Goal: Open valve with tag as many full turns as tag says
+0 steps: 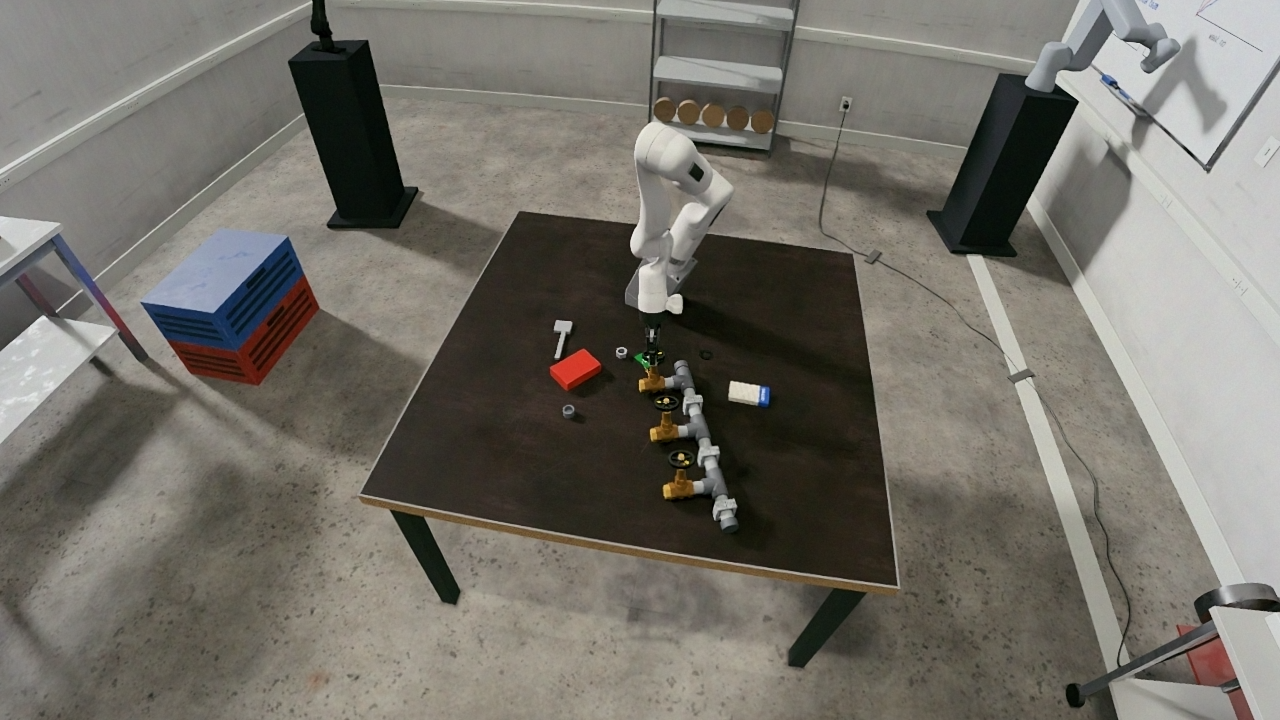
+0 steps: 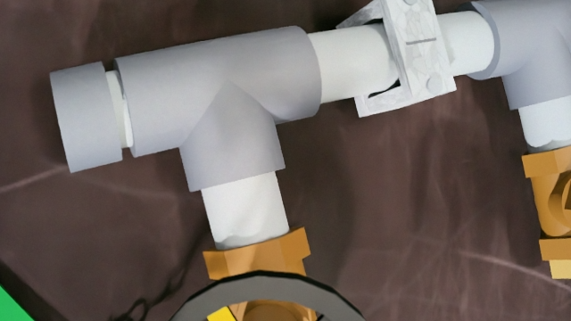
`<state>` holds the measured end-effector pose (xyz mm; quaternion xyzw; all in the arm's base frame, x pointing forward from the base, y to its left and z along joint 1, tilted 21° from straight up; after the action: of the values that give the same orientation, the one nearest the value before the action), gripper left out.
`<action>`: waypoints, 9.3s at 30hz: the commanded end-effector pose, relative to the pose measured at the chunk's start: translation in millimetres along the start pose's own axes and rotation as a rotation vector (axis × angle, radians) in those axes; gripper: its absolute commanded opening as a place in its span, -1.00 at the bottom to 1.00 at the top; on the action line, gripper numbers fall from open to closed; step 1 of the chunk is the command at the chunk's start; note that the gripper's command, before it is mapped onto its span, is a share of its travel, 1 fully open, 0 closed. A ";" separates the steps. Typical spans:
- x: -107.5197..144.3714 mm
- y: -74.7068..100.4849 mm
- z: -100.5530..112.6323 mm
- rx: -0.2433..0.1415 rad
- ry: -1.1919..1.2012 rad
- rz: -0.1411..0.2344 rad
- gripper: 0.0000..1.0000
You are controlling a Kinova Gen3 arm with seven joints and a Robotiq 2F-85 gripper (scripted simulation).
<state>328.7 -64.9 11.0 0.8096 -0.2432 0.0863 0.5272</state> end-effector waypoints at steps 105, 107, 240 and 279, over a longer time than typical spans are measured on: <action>0.5 0.1 0.1 -0.002 2.767 0.000 0.35; 0.5 0.1 0.1 -0.002 2.801 0.000 0.35; 0.4 0.1 0.1 -0.001 1.361 0.001 1.00; 0.4 0.0 0.1 0.000 0.186 0.001 1.00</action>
<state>328.6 -64.6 10.8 0.7930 -0.1817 0.1808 0.5527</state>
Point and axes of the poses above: the point where the finger pads meet when closed, its own y axis back along the fingers, its own x axis across the jaws, z = x × y, the point moved 4 cm from there along y, back along the fingers, and after that the axes turned 4 degrees about -y, right-handed, at the moved point
